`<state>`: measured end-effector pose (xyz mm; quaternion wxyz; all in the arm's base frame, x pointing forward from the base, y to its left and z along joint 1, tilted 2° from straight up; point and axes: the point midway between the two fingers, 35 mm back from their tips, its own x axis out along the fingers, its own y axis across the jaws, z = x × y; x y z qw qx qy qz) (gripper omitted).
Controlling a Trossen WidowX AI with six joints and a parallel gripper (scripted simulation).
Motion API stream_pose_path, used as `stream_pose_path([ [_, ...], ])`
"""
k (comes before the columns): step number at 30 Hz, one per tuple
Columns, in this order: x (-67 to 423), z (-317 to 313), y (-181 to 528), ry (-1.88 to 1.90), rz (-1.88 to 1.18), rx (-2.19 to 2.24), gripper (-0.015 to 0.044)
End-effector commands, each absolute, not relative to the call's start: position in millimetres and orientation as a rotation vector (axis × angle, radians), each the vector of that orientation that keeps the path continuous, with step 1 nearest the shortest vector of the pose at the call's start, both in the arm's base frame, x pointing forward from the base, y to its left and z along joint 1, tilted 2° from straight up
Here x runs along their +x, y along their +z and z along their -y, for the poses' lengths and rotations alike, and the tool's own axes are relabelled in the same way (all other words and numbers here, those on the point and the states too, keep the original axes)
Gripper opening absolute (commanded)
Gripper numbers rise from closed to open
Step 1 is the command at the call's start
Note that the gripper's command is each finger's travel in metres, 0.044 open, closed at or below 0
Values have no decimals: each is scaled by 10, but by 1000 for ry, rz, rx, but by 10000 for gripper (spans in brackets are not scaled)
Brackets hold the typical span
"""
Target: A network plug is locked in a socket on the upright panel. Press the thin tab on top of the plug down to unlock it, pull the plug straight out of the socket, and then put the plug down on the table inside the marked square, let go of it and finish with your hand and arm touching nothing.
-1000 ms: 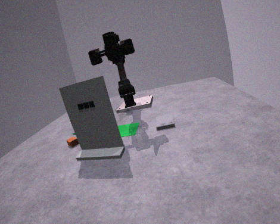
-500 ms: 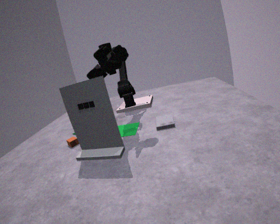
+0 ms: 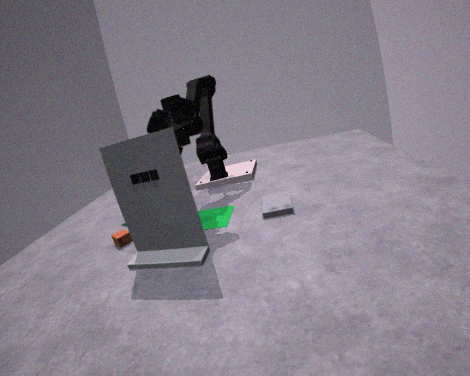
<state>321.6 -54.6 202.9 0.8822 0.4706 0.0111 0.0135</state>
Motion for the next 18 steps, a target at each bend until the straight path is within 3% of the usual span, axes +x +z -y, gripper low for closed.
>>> stream_pose_path([
  [1,3135,611,1850,27,-36,1139,156],
  [18,2863,740,1499,17,-48,1541,156],
])
